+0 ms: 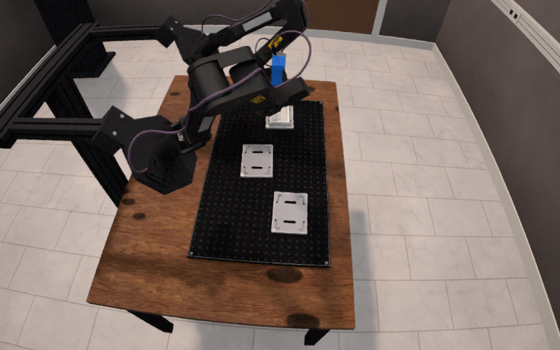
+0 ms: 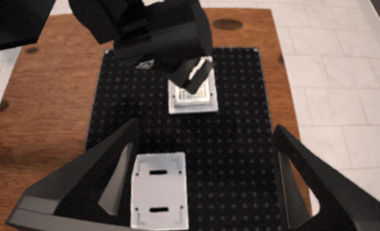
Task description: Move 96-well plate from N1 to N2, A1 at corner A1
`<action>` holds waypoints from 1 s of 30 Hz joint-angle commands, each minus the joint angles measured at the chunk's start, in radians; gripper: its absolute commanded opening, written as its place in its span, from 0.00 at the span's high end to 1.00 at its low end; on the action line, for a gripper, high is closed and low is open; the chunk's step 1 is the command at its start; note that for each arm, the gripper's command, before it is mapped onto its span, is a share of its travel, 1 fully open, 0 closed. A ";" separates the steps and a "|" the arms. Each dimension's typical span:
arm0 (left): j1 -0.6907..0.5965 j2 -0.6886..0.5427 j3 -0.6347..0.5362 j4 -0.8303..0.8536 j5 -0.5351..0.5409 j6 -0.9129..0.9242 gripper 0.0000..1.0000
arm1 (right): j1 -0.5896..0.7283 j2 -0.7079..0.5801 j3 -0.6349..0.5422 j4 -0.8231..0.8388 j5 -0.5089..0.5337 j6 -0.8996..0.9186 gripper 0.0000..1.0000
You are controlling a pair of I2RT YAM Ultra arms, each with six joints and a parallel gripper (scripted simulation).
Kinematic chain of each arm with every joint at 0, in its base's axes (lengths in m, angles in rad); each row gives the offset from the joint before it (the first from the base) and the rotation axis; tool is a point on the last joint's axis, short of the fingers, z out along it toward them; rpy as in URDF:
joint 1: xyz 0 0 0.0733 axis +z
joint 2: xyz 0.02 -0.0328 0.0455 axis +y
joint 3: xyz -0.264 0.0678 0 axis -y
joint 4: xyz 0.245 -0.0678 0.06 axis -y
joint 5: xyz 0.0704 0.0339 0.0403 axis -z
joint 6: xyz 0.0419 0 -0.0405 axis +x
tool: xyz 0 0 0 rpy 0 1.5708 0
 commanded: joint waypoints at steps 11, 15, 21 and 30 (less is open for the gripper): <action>-0.001 -0.014 0.009 -0.038 -0.006 -0.015 0.00 | 0.011 -0.021 0.002 0.002 -0.027 -0.005 0.00; 0.000 -0.024 0.020 -0.033 -0.003 -0.004 0.00 | 0.011 -0.021 0.002 0.002 -0.027 -0.005 0.00; 0.009 -0.016 0.007 0.012 0.047 0.112 0.00 | 0.011 -0.021 0.002 0.002 -0.027 -0.005 0.00; 0.082 -0.014 -0.047 0.060 0.237 0.536 0.00 | 0.011 -0.021 0.002 0.002 -0.027 -0.005 0.00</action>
